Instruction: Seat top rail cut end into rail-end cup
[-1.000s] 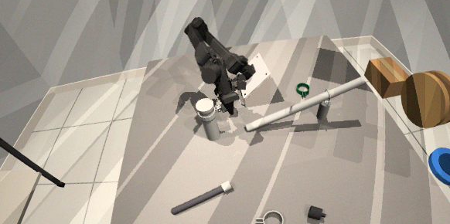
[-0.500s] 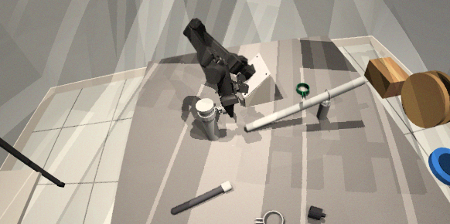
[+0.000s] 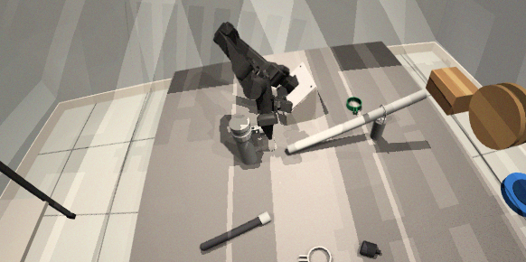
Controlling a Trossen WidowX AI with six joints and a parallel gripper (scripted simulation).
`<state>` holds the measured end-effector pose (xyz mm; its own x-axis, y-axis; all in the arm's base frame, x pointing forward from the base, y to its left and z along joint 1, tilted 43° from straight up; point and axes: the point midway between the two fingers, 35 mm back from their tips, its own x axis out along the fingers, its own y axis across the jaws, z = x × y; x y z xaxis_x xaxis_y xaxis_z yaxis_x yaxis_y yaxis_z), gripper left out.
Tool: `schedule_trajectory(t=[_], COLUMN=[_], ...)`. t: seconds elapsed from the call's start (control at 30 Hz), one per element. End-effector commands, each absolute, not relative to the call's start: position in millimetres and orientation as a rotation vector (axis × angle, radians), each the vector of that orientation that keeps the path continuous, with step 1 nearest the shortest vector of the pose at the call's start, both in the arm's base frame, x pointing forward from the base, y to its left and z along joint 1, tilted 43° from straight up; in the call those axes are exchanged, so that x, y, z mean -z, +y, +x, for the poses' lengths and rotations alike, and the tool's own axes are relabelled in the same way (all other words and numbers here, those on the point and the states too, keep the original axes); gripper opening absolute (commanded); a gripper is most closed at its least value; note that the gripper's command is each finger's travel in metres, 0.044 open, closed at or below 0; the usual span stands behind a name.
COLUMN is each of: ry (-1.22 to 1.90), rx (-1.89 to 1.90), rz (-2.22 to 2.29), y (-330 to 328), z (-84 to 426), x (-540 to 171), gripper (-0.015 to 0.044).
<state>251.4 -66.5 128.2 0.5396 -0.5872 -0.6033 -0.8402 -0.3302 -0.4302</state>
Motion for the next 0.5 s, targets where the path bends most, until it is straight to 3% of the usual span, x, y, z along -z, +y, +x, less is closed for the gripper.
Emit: schedule_trajectory(t=[0.0,0.47], ry=[1.148,1.144], rx=[-0.444,-0.461], rz=[-2.051,-2.058], y=[-66.4,-66.5], z=[251.5,249.8], x=[-128.6,-128.5], gripper=[0.0000,0.0000])
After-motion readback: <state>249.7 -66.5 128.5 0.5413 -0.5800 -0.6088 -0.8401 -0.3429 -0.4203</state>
